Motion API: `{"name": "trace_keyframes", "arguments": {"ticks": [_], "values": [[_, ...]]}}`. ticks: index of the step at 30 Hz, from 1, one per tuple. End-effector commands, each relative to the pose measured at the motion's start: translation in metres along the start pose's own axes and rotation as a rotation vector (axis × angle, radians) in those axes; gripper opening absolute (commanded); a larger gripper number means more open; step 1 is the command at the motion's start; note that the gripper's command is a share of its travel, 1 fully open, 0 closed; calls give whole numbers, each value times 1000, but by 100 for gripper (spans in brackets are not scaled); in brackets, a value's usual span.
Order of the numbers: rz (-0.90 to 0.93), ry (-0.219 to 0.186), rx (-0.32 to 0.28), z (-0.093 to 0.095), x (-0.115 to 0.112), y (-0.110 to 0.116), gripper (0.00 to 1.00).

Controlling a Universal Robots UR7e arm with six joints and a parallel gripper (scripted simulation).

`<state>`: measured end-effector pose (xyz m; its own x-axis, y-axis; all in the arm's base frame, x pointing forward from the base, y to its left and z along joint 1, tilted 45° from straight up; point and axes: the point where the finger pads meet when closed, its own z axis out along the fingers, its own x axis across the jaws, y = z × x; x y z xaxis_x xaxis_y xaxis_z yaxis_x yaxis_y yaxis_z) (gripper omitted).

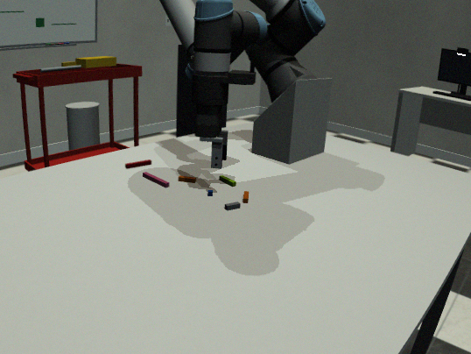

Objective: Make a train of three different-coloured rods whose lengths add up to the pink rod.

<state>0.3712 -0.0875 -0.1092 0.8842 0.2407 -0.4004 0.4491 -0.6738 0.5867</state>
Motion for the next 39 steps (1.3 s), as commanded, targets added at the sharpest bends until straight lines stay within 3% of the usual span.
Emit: {"name": "trace_keyframes", "arguments": {"ticks": [1,39], "values": [[79,1,0,0,1,0,100],[1320,1,2,1,-2,16,100]]}}
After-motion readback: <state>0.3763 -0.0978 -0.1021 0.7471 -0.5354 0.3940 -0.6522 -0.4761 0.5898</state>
